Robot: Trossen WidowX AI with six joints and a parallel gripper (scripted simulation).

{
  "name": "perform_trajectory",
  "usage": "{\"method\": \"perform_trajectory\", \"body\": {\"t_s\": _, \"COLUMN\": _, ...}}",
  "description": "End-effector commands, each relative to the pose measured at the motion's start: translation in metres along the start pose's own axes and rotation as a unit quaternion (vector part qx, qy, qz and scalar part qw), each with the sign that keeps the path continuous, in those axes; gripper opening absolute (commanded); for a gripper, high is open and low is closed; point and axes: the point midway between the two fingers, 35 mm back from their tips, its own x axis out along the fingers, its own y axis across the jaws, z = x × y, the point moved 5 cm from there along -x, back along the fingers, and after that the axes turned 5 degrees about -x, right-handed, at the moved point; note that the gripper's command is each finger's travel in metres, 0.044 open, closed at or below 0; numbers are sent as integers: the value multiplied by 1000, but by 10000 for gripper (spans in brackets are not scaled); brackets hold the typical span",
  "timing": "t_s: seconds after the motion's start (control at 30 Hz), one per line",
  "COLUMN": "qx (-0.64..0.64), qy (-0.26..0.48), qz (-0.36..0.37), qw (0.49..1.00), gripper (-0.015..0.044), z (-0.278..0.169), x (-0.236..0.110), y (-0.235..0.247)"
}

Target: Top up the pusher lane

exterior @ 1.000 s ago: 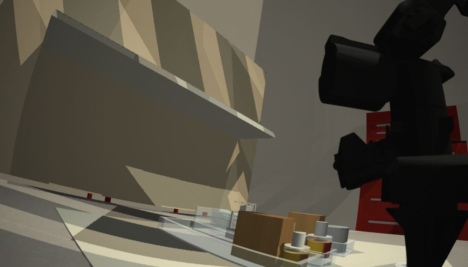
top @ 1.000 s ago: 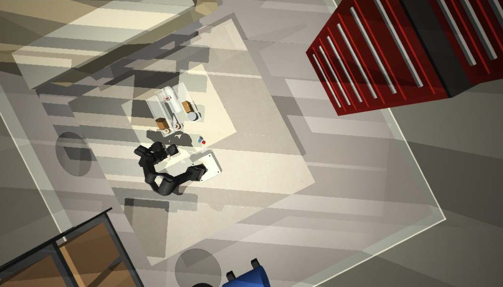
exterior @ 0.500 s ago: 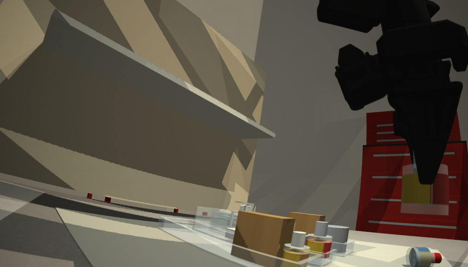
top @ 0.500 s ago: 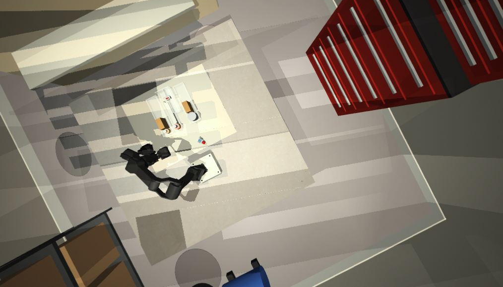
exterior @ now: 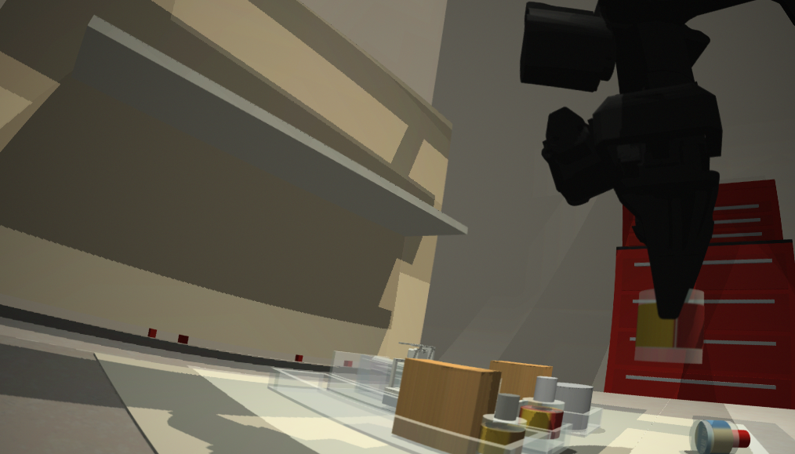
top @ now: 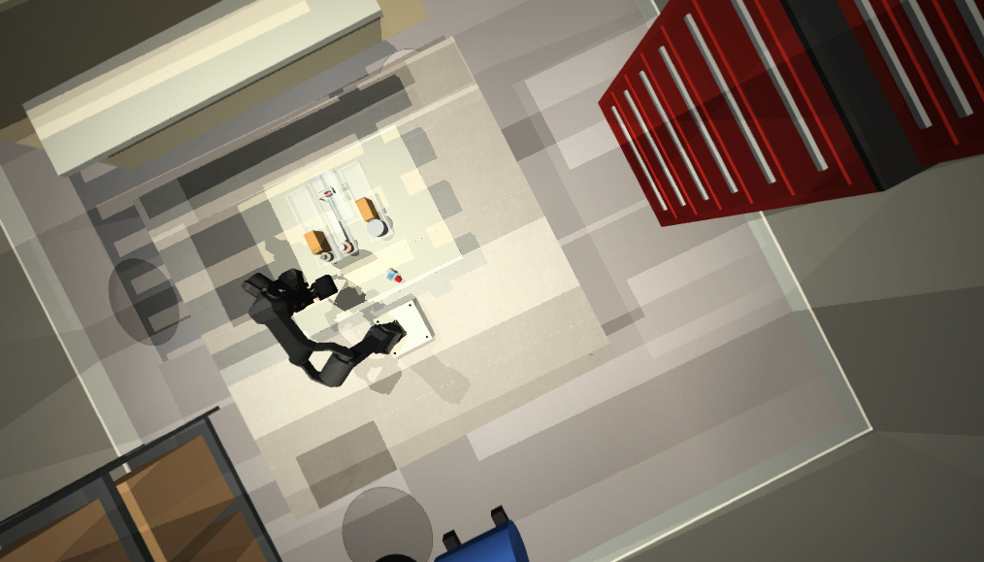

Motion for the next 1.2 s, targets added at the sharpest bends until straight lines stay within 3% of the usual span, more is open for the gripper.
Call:
{"method": "perform_trajectory", "body": {"t_s": 0.0, "qx": 2, "qy": -3, "qz": -2, "qw": 1000, "gripper": 0, "z": 13, "x": 5, "y": -16}}
{"method": "perform_trajectory", "body": {"t_s": 0.7, "qx": 8, "qy": -4, "qz": -7, "qw": 1000, "gripper": 0, "z": 56, "x": 38, "y": -116}}
{"method": "perform_trajectory", "body": {"t_s": 1.17, "qx": 9, "qy": -4, "qz": -7, "qw": 1000, "gripper": 0, "z": 57, "x": 64, "y": -120}}
